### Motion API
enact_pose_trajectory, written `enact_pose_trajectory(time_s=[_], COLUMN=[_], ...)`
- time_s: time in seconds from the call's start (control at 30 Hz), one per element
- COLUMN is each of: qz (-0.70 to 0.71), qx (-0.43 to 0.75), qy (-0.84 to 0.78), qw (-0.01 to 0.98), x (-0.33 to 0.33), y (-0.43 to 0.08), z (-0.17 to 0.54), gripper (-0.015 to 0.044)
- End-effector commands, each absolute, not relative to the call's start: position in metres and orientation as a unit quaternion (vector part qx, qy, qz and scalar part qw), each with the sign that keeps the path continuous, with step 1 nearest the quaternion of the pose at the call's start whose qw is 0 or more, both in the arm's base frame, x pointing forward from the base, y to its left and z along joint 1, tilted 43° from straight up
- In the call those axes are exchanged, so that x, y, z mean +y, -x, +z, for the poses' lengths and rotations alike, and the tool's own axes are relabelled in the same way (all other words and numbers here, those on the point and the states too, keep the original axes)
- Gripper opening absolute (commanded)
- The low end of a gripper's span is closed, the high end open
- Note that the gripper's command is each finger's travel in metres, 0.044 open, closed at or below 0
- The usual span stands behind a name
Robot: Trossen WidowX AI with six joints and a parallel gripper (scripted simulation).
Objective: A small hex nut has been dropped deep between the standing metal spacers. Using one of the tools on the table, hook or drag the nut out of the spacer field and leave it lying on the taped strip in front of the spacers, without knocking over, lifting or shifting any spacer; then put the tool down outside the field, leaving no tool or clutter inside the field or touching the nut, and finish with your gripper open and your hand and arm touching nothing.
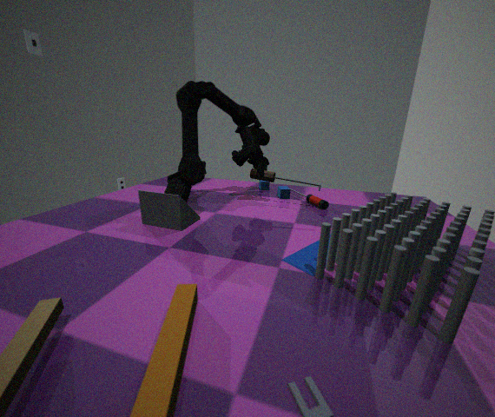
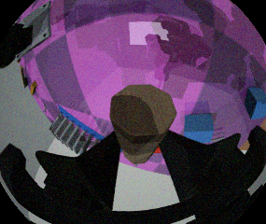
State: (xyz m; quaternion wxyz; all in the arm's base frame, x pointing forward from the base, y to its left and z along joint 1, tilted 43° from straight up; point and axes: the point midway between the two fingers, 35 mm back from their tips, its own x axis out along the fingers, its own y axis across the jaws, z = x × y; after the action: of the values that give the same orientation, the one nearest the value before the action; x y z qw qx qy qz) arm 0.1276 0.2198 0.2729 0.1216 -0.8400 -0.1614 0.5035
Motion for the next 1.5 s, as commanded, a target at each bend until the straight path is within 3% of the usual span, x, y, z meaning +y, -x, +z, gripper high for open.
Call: enact_pose_trajectory(time_s=[0.0, 1.47], qz=[0.511, 0.55], qx=[-0.148, -0.044], qy=[0.837, 0.78], qw=[0.13, 0.294], x=[0.216, 0.136], y=[-0.139, -0.253], z=[0.27, 0.246], gripper=[0.0, 0.0])
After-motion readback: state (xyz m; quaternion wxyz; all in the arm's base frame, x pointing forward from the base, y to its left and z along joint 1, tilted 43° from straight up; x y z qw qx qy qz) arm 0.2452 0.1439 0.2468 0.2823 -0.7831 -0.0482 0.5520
